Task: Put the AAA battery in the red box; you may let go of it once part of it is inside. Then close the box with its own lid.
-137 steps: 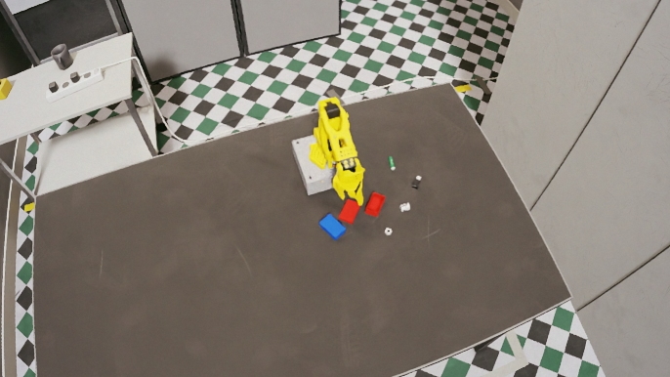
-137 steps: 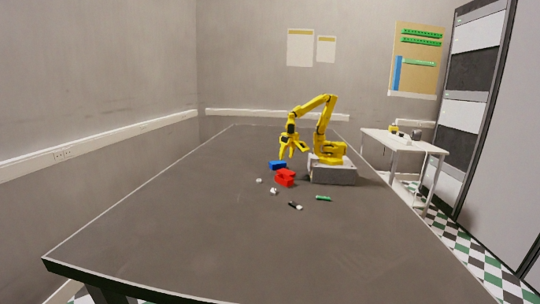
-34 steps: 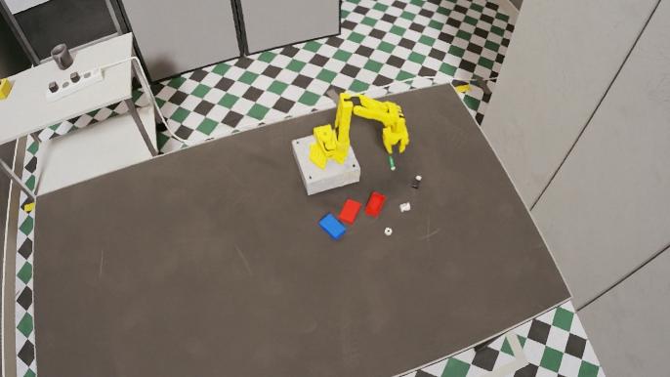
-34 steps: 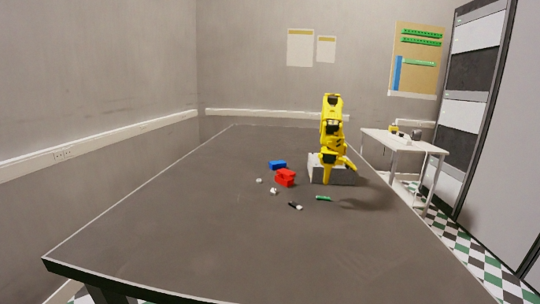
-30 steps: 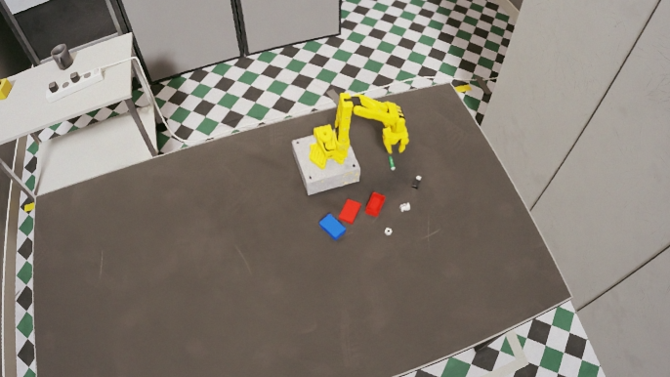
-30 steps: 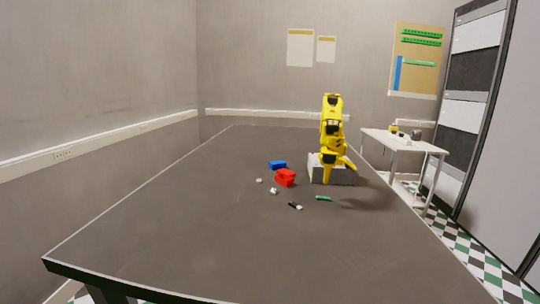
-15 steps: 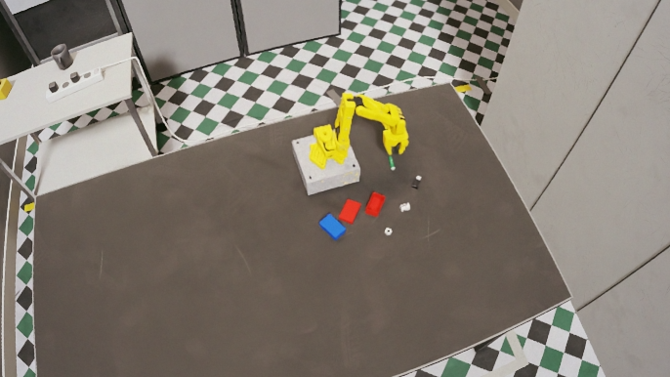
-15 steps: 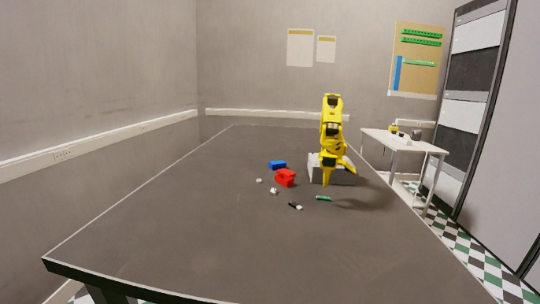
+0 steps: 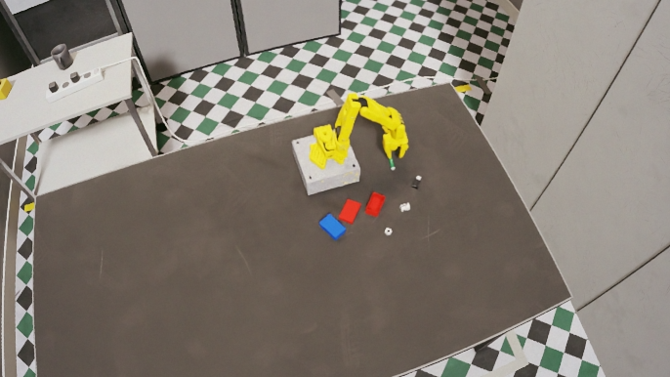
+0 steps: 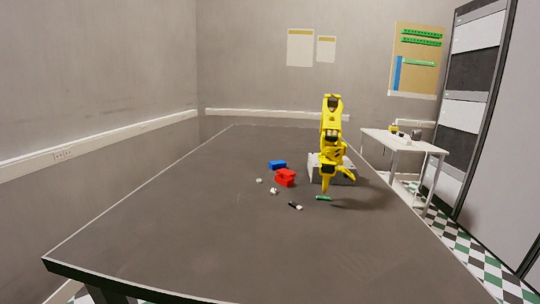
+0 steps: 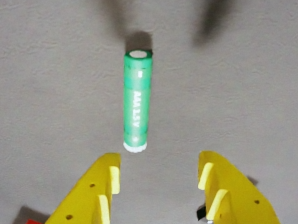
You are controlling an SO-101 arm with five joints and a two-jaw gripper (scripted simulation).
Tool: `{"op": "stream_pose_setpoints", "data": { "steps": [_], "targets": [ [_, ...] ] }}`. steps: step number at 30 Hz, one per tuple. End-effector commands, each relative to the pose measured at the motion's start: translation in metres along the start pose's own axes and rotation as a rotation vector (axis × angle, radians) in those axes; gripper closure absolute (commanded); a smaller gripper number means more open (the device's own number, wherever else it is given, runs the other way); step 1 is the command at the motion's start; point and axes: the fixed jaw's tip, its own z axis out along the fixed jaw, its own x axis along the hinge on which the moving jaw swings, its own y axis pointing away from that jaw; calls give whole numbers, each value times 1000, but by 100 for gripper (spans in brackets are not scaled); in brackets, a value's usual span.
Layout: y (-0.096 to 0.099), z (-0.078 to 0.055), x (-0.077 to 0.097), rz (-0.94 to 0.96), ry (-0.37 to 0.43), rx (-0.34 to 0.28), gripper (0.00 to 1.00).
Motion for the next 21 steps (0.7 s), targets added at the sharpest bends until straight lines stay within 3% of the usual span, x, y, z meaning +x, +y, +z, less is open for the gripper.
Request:
{"op": "stream_pose_setpoints", "data": {
  "steps": [1, 21],
  "targets": [
    [4, 6, -2, -1, -1, -16, 85],
    [5, 12, -2, -1, -1, -16, 85]
  ]
}}
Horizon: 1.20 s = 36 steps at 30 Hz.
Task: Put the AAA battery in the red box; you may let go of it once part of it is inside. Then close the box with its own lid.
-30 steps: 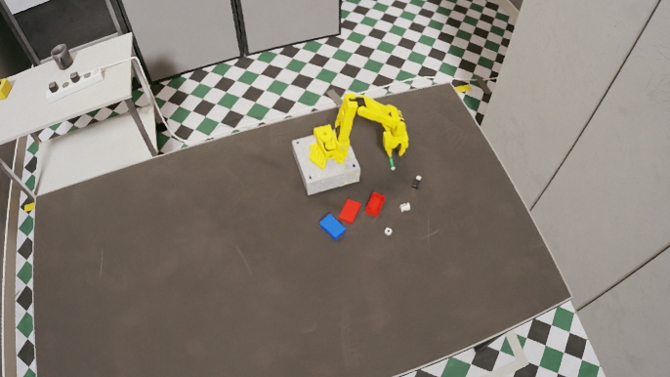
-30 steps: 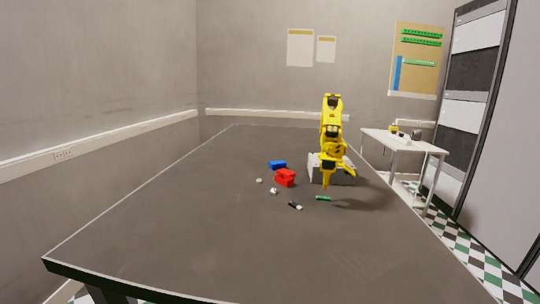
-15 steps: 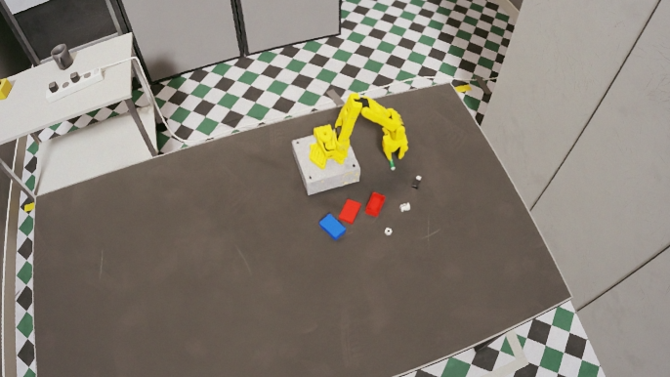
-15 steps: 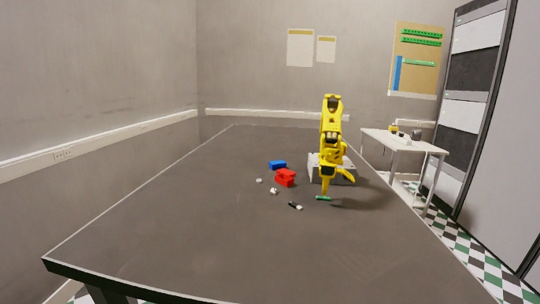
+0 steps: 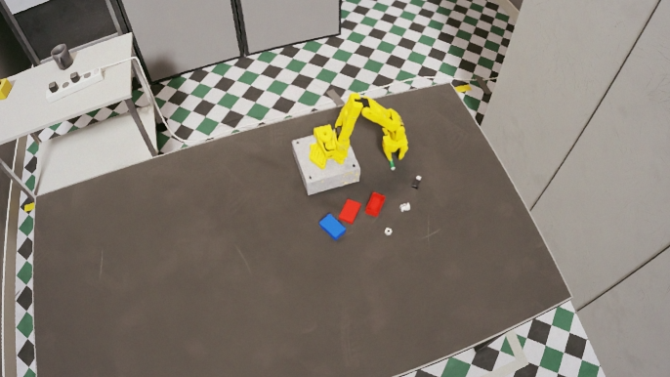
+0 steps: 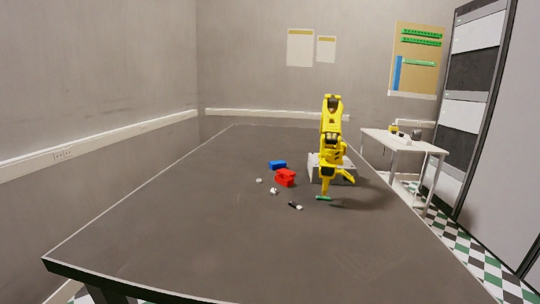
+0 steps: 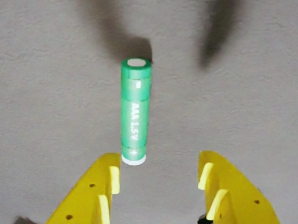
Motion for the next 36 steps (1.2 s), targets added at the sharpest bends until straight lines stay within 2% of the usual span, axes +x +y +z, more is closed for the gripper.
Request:
{"op": "stream_pose_setpoints", "data": {
  "steps": [1, 21, 36],
  "targets": [
    [5, 3, -2, -1, -1, -22, 85],
    [8, -9, -2, -1, -1, -22, 85],
    [8, -10, -2, -1, -1, -22, 85]
  ]
}}
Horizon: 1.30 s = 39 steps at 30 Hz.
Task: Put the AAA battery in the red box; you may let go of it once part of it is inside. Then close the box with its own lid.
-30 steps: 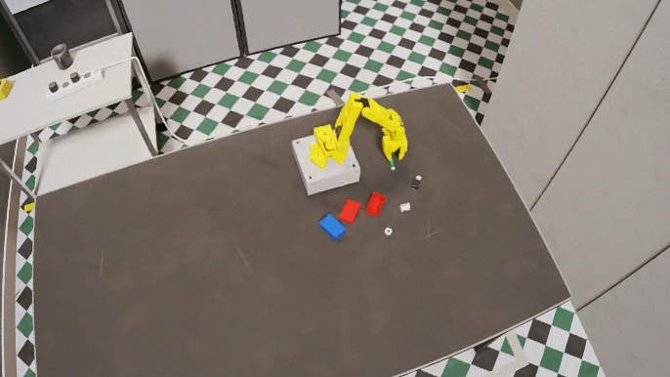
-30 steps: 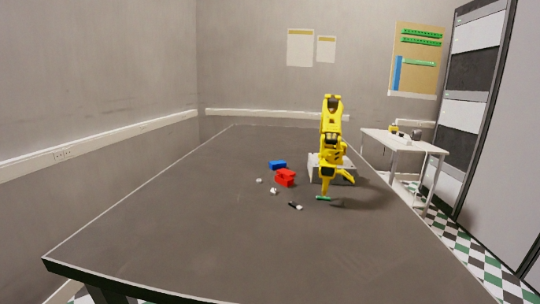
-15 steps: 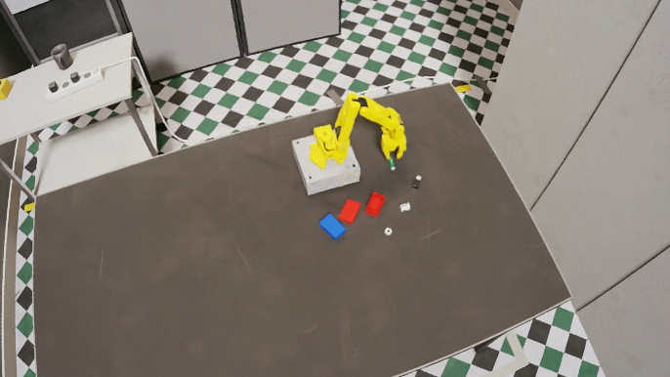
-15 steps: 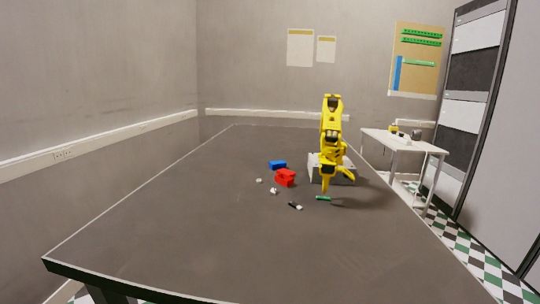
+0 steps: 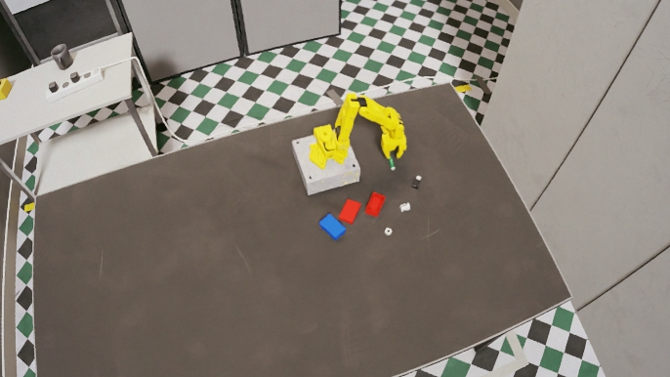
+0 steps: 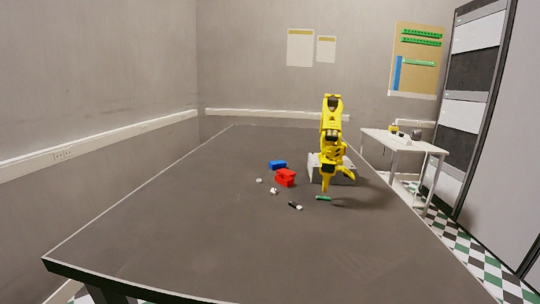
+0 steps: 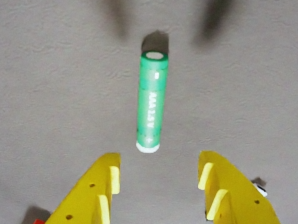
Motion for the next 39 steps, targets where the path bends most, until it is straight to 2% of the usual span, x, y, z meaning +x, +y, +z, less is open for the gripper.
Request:
{"op": "stream_pose_setpoints", "data": {
  "steps": [1, 39],
  "targets": [
    [2, -1, -2, -1, -1, -4, 85],
    [2, 12, -2, -1, -1, -4, 85]
  ]
}}
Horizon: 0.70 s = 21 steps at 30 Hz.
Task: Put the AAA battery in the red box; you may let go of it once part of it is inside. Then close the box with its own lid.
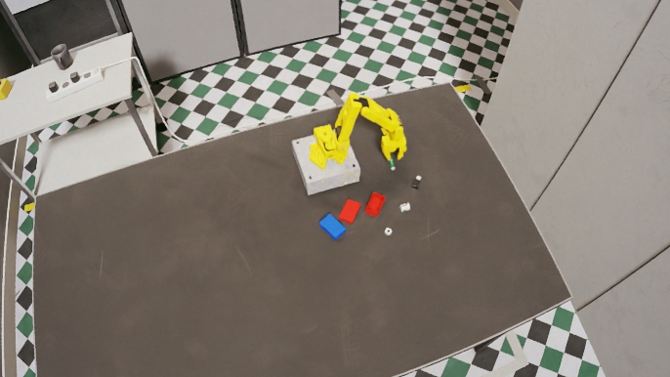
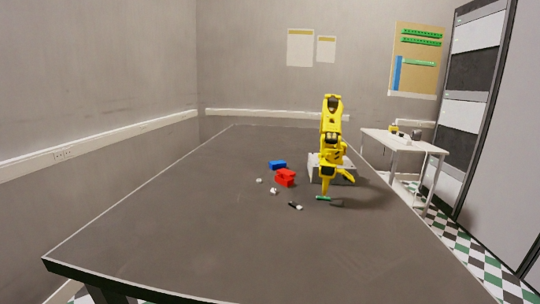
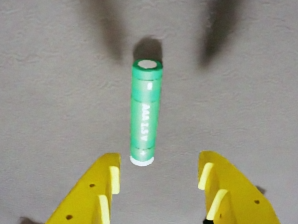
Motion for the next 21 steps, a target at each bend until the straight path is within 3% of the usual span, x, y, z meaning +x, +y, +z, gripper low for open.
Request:
{"op": "stream_pose_setpoints", "data": {
  "steps": [1, 21],
  "targets": [
    [5, 4, -2, -1, -1, -22, 85],
    [5, 8, -2, -1, -1, -22, 85]
  ]
}}
